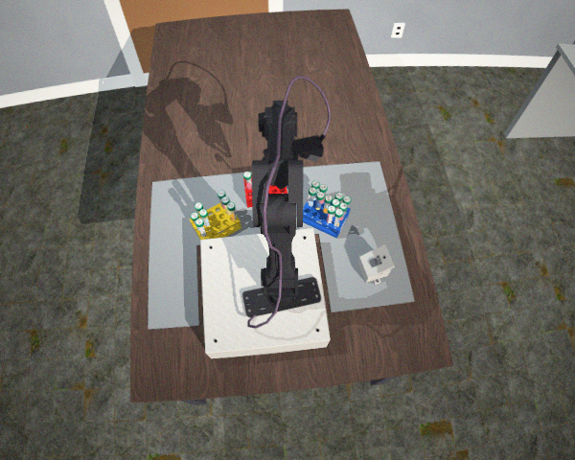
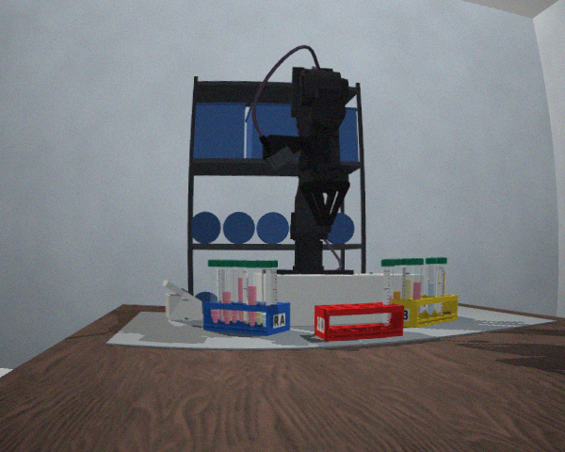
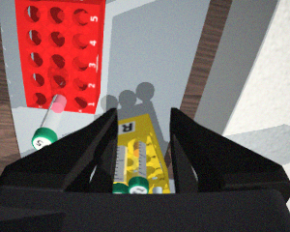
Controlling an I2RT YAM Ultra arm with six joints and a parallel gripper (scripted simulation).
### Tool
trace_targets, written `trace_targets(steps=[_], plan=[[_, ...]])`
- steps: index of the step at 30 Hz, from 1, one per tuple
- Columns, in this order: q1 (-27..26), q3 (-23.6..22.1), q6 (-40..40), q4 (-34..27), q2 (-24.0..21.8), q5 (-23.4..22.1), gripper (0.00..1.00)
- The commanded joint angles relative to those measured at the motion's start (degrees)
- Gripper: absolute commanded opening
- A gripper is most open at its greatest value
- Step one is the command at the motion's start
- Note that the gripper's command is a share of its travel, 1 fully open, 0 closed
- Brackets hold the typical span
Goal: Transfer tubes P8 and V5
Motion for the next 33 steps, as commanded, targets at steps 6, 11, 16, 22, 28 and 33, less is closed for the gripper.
trace_targets(steps=[6, 11, 16, 22, 28, 33], plan=[[-7.45, 4.1, -8.21, -0.85, 2.33, 0.96, 0.3], [-10.93, 5.44, -11.73, -0.99, 3.58, 0.71, 0.3], [-15.44, 7.65, -16.21, -1.3, 5.48, 1.07, 0.3], [-16.21, 9.12, -18.24, -1.68, 5.91, 0.67, 0.3], [-15.88, 8.63, -17.62, -1.66, 4.36, 0.44, 0.3], [-15.42, 6.05, -16.66, -1.69, 4.09, 0.46, 0.3]])
